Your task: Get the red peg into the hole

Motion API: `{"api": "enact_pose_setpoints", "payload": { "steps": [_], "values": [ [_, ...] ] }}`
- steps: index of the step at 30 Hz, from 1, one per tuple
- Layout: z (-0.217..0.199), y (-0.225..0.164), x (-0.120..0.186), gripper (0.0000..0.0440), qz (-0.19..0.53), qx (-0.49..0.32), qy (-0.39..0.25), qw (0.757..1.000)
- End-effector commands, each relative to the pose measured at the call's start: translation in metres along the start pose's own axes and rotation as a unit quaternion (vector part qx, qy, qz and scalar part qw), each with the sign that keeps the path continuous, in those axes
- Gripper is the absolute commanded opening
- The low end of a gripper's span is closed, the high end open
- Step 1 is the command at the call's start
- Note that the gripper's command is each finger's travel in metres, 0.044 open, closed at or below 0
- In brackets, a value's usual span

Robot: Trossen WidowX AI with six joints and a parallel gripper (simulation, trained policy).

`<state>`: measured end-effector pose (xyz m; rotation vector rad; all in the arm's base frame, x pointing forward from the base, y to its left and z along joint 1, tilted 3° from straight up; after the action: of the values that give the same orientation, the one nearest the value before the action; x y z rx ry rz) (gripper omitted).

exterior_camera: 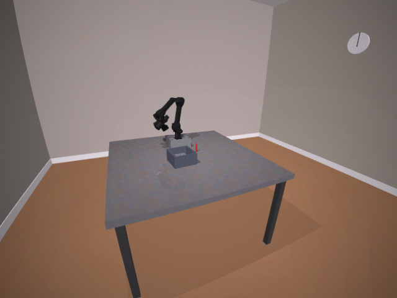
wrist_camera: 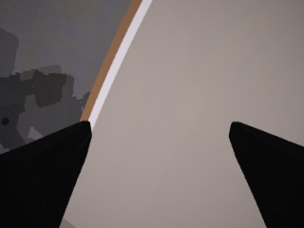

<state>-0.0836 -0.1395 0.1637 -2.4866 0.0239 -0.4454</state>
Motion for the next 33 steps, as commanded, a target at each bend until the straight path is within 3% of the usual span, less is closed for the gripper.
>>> {"api": "enact_pose_setpoints", "payload": {
  "steps": [1,5,16,33],
  "values": [
    [0.000,0.002,0.002,0.0415,-0.006,0.001,0.001,1.000],
    [0.003,0.014,0.021,0.0440,-0.049,-0.002,0.003,0.999],
    [0.027,0.041,0.095,0.0440,-0.198,-0.034,0.008,0.979],
    [0.101,0.020,0.211,0.0440,-0.398,-0.015,0.085,0.913]
  ]
}}
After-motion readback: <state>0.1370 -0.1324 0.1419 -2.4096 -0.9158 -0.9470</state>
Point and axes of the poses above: the point midway between the two fingers, 35 mm back from their tips, its own x axis back along the fingers, its own z axis across the jaws, y = z × x, the point moved 4 cm from there along x, back along the fingers, and after that the axes turned 11 degrees about x, right-handed, at the moved point
